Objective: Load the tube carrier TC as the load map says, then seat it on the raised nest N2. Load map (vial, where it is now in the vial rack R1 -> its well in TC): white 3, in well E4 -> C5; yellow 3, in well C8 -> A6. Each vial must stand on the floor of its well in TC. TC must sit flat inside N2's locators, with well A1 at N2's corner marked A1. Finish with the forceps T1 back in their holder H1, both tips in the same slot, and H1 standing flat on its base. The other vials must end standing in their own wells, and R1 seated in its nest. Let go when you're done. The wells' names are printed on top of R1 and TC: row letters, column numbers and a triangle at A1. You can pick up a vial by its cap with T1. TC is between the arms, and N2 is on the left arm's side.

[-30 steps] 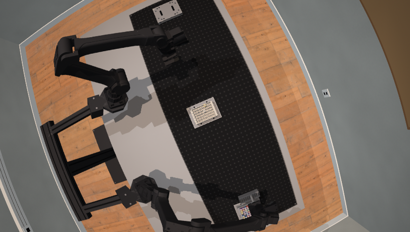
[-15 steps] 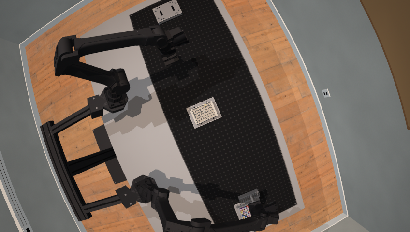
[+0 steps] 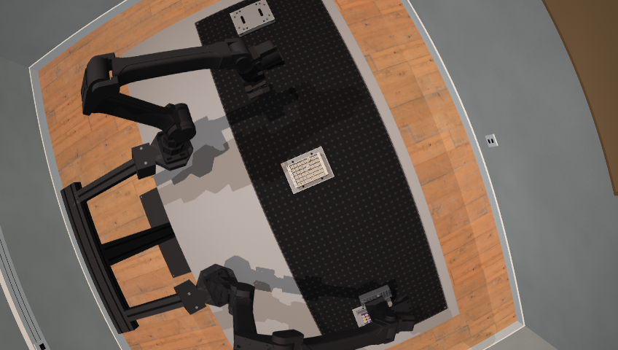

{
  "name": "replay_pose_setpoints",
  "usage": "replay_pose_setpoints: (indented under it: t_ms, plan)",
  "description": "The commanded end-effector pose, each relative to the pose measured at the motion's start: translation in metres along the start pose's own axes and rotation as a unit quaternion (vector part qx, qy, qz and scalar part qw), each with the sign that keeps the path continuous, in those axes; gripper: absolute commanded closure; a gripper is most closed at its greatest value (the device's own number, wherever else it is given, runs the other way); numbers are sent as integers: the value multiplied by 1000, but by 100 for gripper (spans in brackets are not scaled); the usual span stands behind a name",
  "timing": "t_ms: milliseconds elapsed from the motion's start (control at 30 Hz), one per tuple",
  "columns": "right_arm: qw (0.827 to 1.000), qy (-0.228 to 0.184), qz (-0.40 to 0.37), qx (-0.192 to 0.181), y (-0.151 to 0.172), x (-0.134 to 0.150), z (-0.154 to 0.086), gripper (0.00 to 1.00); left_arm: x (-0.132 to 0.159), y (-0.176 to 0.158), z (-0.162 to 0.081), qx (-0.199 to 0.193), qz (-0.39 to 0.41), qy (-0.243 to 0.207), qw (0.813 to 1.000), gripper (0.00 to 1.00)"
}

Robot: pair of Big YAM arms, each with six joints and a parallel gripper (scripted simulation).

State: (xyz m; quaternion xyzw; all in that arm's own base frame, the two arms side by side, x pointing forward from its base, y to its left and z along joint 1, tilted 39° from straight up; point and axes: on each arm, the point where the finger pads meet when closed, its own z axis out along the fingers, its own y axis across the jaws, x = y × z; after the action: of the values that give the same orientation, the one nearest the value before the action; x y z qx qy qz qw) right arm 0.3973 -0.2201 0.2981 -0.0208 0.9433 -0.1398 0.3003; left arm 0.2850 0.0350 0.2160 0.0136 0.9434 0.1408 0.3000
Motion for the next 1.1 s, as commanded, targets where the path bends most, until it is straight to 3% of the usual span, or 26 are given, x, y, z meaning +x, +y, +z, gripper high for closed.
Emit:
replay_pose_setpoints:
  t_ms: [0, 1067]
  plan:
    - [1000, -16, 5, 9, 2, -7, -10, 76, -12, 2, -8, 1, 3, -14, 1000, 0]
    - [1000, -4, 6, 1, 104, 61, -31, 76, -12, 2, -8, 1, 3, -14, 1000, 0]
